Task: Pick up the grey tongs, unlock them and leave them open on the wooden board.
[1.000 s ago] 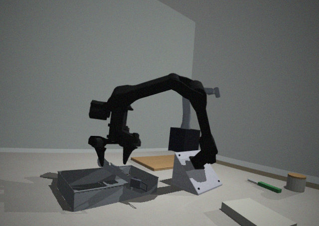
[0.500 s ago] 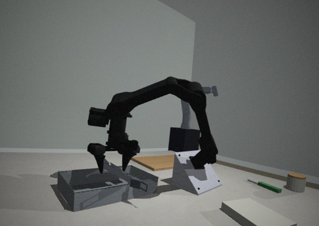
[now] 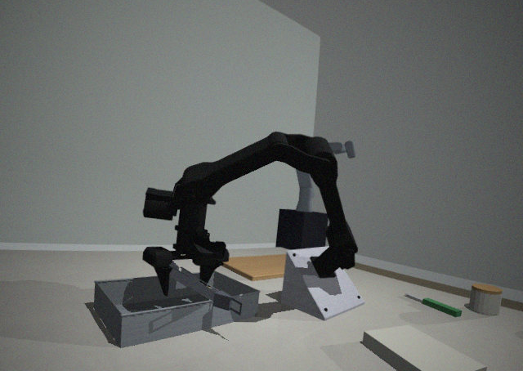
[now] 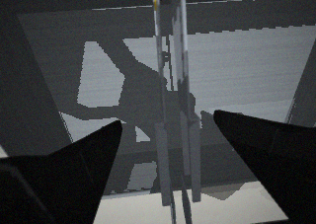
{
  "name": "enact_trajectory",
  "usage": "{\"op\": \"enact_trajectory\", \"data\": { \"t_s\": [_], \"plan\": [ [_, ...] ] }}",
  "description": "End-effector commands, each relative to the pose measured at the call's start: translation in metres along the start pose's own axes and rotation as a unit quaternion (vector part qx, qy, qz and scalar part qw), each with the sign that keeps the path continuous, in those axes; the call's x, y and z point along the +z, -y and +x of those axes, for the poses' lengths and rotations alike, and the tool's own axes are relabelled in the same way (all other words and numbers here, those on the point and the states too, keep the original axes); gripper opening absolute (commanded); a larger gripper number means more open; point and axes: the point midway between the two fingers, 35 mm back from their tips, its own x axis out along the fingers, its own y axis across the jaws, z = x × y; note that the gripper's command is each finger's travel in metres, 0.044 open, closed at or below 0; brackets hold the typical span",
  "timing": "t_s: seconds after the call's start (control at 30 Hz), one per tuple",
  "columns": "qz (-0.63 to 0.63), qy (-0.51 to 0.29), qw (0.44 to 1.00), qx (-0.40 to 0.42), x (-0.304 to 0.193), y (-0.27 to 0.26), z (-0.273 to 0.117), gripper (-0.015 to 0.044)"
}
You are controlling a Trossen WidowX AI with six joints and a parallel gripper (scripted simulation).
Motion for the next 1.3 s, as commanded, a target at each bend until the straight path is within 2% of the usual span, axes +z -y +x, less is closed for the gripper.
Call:
{"op": "enact_trajectory", "data": {
  "t_s": [0.0,0.17,0.6,0.97,1.17,1.2,1.27],
  "plan": [
    [0.006,0.006,1.0,0.004,0.0,-0.004,0.009,0.044],
    [0.006,0.006,1.0,0.004,0.0,-0.004,0.01,0.044],
    [0.001,0.001,1.0,0.001,0.0,-0.001,0.006,0.0099],
    [0.001,0.001,1.0,0.001,0.0,-0.001,0.006,0.0025],
    [0.001,0.001,1.0,0.001,0.0,-0.001,0.004,-0.0132],
    [0.001,0.001,1.0,0.002,-0.001,0.0,0.0,-0.015],
    [0.002,0.0,1.0,0.002,-0.002,0.003,-0.016,-0.015]
  ]
}}
